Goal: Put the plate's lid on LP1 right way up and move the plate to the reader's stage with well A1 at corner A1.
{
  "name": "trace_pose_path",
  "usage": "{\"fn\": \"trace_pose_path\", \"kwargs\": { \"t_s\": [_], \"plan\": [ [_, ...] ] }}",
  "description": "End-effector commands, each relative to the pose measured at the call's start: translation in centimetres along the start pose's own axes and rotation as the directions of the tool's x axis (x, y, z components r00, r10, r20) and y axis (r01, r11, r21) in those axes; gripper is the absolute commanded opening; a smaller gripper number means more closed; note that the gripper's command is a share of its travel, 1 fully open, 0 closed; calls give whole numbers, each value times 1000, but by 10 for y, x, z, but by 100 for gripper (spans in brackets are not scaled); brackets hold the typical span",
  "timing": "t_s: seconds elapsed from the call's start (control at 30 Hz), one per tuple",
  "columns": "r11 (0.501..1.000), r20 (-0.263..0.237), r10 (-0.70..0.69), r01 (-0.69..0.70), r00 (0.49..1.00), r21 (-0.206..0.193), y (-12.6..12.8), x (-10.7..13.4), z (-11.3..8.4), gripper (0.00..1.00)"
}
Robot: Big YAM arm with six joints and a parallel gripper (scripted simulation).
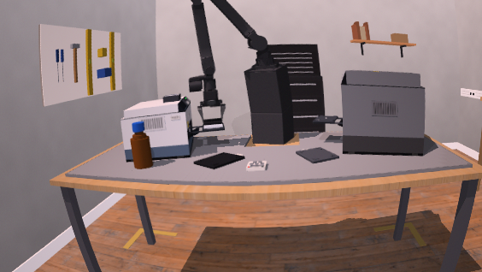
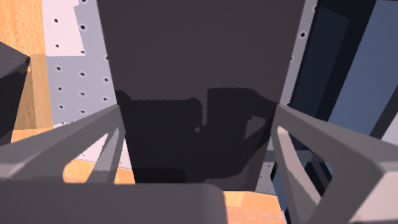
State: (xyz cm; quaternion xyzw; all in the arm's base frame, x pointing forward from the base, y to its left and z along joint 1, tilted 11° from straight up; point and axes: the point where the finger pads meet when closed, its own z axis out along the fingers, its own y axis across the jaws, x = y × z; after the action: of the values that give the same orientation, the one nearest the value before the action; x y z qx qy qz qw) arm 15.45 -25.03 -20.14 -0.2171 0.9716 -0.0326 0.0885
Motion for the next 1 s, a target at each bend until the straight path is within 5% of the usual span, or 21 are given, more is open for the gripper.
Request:
{"fn": "trace_pose_path", "kwargs": {
  "t_s": [0.0, 0.63, 0.83, 0.97],
  "plan": [
    [1000, 2, -15, 15, 1000, -6, 4, -1, -7, 85],
    [1000, 1, -4, 4, 1000, -13, 6, 2, -16, 85],
    [1000, 1, -6, 6, 1000, 24, -11, 2, -24, 85],
    [1000, 1, -11, 11, 1000, 1, -2, 0, -26, 85]
  ]
}}
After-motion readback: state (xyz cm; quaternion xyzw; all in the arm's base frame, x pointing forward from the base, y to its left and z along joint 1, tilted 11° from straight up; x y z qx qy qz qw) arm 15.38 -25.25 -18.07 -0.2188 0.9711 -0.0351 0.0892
